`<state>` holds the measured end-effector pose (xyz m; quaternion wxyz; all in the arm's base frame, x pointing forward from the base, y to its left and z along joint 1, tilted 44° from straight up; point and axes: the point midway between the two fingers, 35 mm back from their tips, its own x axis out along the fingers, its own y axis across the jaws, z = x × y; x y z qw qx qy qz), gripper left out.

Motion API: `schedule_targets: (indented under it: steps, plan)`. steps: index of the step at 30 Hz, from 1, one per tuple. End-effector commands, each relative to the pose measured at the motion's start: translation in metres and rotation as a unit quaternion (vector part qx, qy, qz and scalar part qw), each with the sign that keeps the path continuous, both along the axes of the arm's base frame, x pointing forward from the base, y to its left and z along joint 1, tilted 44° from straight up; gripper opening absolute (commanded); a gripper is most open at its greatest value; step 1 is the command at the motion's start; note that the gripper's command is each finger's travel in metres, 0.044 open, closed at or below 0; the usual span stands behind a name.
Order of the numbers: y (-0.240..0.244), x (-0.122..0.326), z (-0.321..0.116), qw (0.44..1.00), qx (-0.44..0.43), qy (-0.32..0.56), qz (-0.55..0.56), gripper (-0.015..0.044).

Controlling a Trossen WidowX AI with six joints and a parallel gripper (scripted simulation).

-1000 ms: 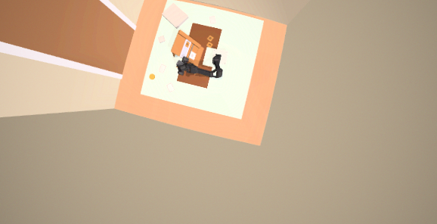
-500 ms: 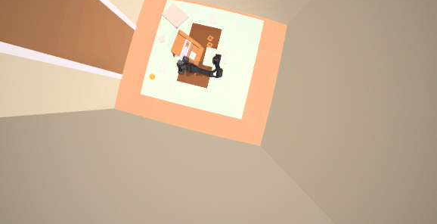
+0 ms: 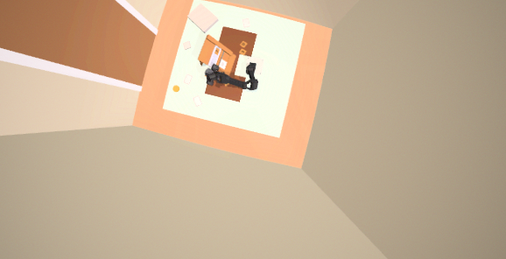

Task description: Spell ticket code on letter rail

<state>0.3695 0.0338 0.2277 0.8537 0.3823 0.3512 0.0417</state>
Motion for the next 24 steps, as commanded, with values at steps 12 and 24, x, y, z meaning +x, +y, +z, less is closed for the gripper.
schedule_targets:
  steps: [12, 24]
  plan:
    - [-0.0060, -0.0012, -0.0041, 1.000, -0.001, -0.003, 0.002, 0.0000]
    - [-0.0102, -0.0023, -0.0083, 1.000, -0.001, -0.003, 0.002, 0.0000]
